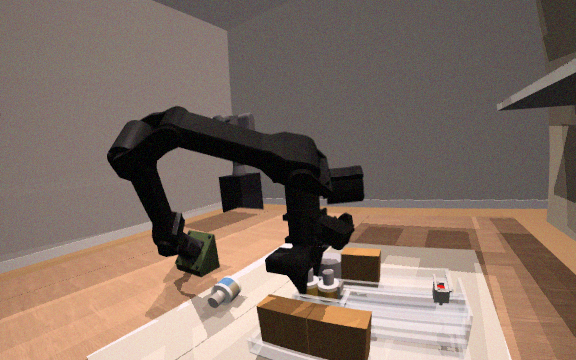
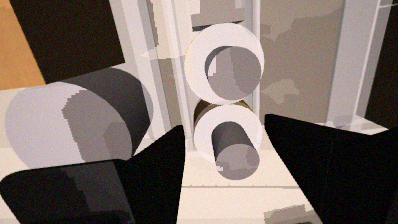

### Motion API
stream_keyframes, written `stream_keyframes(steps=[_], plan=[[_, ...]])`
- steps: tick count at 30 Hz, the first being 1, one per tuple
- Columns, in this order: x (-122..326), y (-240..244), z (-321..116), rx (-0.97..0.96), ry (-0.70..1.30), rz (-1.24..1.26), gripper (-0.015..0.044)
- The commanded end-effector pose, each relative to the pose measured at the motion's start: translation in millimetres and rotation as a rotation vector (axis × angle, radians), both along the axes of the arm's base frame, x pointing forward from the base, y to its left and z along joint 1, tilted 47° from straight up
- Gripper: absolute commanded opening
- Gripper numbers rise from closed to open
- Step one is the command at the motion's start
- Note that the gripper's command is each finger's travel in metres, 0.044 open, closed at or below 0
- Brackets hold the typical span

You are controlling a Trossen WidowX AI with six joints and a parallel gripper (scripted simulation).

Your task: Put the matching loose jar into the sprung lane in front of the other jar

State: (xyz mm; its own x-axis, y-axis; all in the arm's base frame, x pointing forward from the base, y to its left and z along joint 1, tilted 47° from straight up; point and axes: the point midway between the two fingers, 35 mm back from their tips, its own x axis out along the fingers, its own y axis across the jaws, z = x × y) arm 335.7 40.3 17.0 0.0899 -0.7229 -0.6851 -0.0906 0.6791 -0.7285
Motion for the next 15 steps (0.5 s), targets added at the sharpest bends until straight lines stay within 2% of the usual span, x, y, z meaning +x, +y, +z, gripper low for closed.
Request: stream_keyframes(steps=[1, 15], plan=[[0.0, 0.4, 0.7, -0.002, -0.004, -0.003, 0.0288], [-7.1, 14.7, 13.6, -0.001, -0.004, -0.003, 0.0288]])
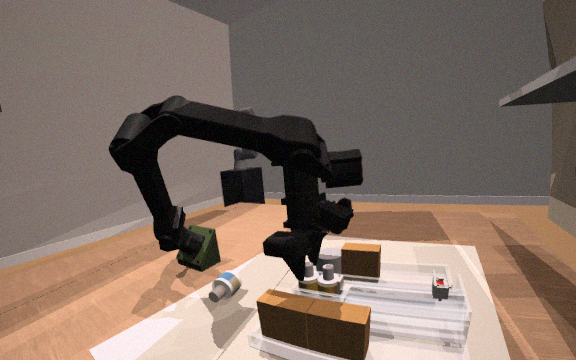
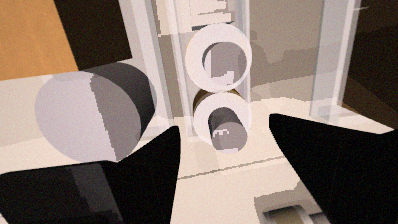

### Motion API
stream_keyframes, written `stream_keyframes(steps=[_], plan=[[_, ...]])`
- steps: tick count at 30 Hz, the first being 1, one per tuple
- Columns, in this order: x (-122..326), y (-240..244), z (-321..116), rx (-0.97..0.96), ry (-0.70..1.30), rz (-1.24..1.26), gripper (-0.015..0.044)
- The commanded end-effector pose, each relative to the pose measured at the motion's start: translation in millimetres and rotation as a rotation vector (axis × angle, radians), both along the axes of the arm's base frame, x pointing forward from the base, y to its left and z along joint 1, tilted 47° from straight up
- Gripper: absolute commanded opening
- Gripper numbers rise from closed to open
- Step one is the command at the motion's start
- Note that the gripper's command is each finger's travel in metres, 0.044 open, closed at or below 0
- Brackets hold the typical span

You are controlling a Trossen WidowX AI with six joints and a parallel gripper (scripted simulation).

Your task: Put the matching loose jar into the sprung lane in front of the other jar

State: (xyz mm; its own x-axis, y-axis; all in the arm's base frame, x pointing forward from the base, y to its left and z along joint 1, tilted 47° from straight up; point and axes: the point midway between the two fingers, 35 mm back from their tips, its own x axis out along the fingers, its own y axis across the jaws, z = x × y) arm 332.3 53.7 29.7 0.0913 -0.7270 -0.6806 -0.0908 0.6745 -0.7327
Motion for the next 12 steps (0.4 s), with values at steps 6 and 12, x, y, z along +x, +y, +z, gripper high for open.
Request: stream_keyframes(steps=[6, 12], plan=[[-22.6, 0.5, 1.3, 0.005, -0.002, -0.004, 0.0288], [-43.1, -1.6, 1.2, 0.006, -0.001, -0.004, 0.0288]])
